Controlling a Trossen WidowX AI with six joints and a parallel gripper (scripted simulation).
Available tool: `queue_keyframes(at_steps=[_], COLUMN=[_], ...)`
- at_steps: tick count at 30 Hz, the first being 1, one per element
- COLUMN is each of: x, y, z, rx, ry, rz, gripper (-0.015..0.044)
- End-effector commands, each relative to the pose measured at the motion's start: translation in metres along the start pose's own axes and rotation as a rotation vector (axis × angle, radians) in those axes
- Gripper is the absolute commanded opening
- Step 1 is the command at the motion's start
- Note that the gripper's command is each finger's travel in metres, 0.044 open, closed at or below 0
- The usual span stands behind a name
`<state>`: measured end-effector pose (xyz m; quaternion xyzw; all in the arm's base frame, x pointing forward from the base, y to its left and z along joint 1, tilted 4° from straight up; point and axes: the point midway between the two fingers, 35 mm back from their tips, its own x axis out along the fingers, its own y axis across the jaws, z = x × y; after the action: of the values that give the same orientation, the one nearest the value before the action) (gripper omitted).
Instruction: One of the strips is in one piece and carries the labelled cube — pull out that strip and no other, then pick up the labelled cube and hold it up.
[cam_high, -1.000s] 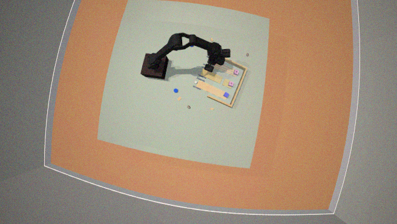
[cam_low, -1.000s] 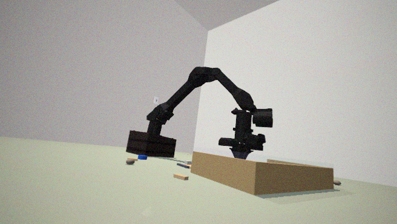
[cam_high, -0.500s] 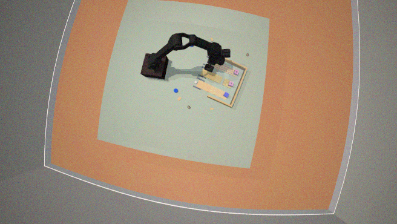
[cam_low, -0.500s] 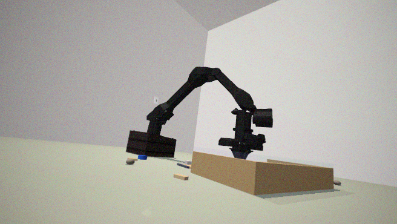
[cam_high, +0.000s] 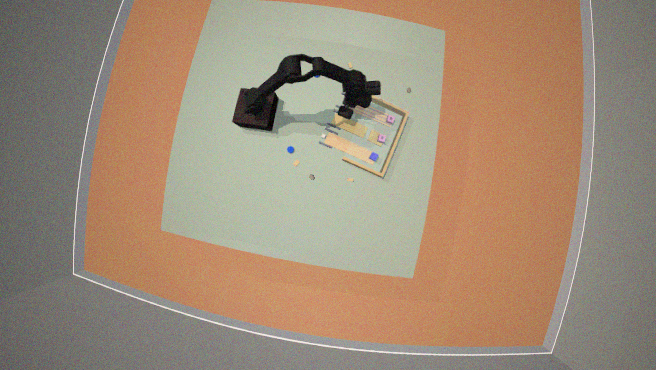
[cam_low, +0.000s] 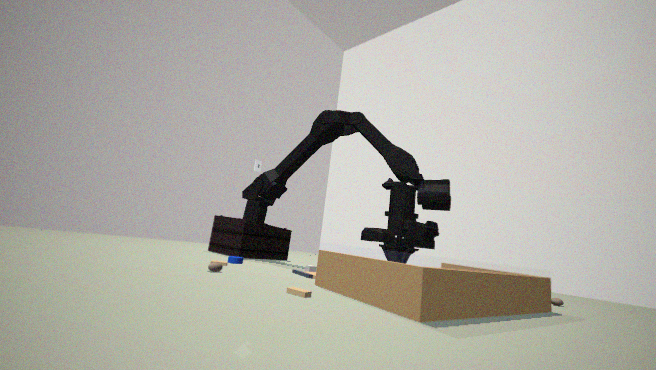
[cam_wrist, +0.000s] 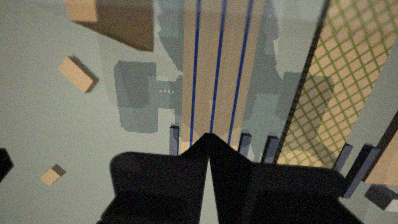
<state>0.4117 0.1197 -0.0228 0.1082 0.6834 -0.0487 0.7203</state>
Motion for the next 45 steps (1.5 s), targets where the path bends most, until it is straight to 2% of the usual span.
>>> queue_keyframes(at_steps=[1,45], x=[0.002,0.006], y=[0.000,0.002], z=[-0.001,-0.068], rx=[0.005,0.006], ry=[-0.004,0.001], rz=[-0.003,-0.003], gripper=[0.0000,0.0000])
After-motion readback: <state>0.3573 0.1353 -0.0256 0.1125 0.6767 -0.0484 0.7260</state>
